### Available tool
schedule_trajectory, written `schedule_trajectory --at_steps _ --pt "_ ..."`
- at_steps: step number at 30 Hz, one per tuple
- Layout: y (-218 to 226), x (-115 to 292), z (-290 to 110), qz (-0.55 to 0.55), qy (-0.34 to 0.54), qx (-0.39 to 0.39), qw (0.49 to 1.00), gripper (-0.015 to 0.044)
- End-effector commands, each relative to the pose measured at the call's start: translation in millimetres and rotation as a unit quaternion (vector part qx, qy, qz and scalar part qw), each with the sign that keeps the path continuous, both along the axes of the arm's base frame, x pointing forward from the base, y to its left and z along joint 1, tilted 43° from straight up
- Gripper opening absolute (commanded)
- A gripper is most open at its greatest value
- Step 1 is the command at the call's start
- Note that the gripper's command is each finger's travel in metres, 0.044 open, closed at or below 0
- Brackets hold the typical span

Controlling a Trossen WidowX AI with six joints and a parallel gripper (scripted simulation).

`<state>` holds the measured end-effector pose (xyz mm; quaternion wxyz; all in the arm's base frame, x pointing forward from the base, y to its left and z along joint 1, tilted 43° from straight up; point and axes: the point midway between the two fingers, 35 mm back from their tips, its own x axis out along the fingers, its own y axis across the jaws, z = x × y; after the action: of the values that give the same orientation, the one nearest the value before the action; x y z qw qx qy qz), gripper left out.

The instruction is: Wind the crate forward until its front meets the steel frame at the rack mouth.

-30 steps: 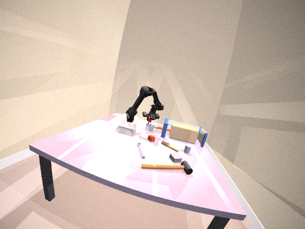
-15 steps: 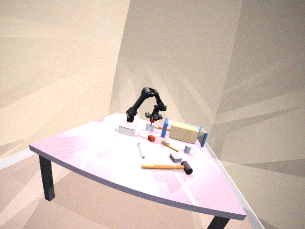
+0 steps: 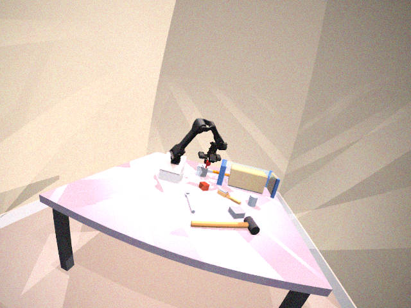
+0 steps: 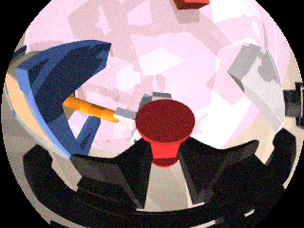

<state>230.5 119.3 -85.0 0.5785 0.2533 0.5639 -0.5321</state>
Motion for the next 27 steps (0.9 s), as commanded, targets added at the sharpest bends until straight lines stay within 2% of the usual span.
schedule_trajectory --at_steps 1,27 --pt "2 14 -6 0.001 -0.012 0.000 1.000 0.0000" --pt "20 46 -22 0.001 -0.013 0.001 1.000 0.0000"
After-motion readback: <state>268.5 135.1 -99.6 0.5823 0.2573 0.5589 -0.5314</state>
